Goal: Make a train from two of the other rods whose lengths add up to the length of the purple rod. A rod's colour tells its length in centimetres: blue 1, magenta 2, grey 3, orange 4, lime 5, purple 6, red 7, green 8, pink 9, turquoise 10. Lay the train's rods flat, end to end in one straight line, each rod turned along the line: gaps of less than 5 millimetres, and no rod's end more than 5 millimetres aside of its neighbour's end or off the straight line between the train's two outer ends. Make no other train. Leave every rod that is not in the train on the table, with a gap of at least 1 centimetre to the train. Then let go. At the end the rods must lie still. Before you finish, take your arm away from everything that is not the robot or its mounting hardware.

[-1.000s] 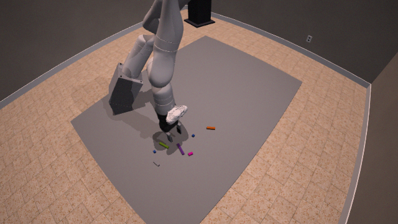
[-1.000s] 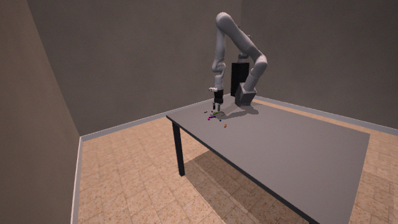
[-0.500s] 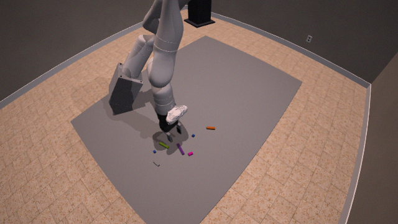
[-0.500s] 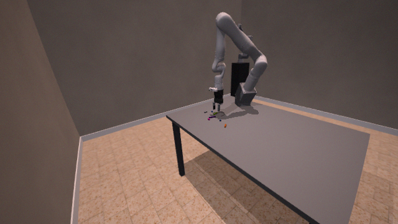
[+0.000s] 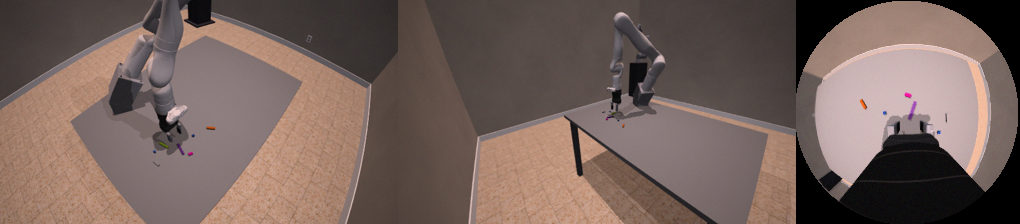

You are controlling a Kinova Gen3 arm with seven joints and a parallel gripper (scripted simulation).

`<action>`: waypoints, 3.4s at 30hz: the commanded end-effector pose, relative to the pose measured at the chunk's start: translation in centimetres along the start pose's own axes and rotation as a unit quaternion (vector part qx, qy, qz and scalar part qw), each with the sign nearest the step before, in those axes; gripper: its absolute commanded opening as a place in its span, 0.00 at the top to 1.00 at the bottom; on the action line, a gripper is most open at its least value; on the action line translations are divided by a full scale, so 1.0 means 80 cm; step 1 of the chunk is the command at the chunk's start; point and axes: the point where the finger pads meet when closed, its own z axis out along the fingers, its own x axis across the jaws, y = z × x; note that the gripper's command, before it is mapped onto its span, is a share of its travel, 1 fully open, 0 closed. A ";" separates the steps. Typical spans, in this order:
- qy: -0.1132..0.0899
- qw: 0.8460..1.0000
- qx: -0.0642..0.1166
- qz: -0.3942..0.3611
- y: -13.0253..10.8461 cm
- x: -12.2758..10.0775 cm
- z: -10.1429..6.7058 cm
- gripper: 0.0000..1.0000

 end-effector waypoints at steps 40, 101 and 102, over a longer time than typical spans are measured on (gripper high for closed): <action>0.000 1.000 0.000 0.000 0.000 0.000 -0.001 0.00; 0.000 0.709 0.000 -0.705 -0.054 -0.099 -0.003 0.00; 0.000 0.708 0.000 -0.706 -0.054 -0.099 -0.003 0.00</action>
